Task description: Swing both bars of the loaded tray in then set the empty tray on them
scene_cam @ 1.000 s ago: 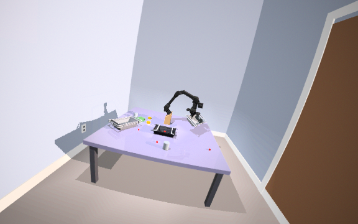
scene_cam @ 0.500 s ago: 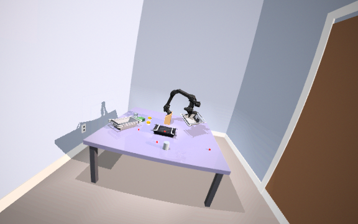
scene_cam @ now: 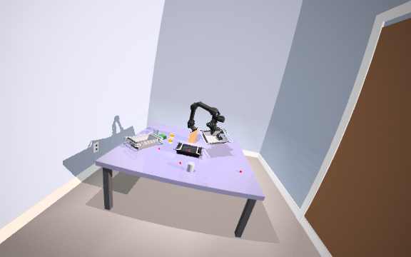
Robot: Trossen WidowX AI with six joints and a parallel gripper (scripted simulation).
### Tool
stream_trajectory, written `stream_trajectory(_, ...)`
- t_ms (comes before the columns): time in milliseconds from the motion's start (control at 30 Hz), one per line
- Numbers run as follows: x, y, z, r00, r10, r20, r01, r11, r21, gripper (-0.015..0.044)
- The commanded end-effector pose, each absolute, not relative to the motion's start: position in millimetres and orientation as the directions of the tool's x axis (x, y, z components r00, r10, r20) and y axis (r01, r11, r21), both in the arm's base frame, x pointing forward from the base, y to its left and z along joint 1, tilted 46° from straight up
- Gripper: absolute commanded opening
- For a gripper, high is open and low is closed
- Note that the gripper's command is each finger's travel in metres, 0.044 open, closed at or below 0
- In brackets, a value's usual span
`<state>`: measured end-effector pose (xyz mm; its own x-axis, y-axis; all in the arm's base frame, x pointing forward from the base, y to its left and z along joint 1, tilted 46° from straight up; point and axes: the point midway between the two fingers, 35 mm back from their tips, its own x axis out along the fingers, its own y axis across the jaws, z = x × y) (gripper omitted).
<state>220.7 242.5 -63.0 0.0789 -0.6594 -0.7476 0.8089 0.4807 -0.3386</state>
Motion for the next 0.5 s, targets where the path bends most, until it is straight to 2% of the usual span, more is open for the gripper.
stream_trajectory(0, 240, 234, -41, 0.105, -0.646, -0.756, 0.847, 0.456, -0.272, 0.0)
stream_trajectory(467, 285, 182, 3, 0.112, -0.663, -0.741, 0.937, 0.319, -0.144, 0.0)
